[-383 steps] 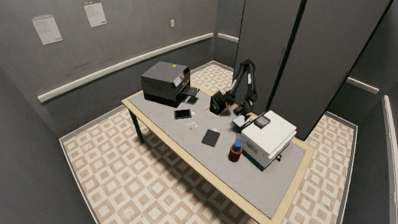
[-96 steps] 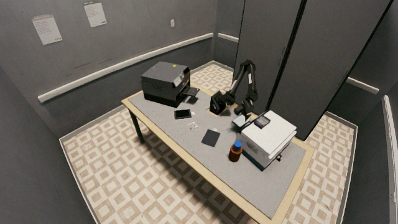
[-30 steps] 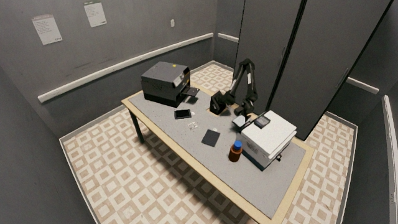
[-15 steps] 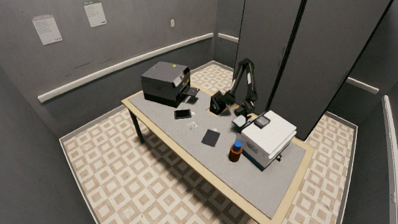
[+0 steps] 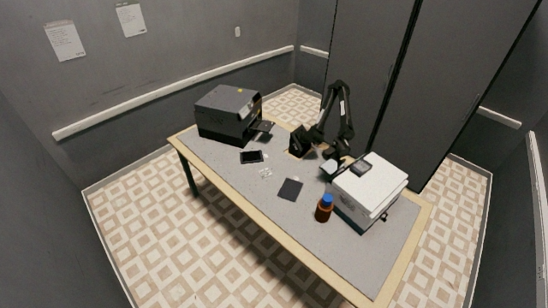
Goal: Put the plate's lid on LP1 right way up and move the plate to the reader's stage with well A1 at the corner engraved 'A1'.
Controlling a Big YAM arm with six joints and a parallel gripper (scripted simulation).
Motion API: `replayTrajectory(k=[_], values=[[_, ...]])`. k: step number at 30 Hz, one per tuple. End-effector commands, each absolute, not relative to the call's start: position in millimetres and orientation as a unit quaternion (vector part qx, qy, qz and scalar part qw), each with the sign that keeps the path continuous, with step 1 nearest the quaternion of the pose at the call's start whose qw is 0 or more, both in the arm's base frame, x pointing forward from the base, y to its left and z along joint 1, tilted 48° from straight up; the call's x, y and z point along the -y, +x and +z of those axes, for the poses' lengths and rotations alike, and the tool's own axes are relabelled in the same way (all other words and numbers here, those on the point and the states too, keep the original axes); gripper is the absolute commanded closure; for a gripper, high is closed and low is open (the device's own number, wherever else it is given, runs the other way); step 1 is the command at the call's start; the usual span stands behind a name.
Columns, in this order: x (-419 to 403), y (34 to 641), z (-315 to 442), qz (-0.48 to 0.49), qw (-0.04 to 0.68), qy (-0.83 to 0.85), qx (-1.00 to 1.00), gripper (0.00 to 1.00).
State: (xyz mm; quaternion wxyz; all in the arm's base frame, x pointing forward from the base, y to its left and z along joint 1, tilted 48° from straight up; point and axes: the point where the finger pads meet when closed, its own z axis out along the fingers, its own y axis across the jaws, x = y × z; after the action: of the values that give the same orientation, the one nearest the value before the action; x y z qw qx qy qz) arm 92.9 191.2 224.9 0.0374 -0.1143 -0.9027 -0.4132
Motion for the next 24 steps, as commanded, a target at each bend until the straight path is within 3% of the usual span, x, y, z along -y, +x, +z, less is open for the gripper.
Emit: replayTrajectory(k=[1, 24], values=[[-196, 96, 238, -0.424, 0.031, -0.112, 0.898, 0.0], [-198, 94, 232, -0.426, 0.03, -0.112, 0.897, 0.0]])
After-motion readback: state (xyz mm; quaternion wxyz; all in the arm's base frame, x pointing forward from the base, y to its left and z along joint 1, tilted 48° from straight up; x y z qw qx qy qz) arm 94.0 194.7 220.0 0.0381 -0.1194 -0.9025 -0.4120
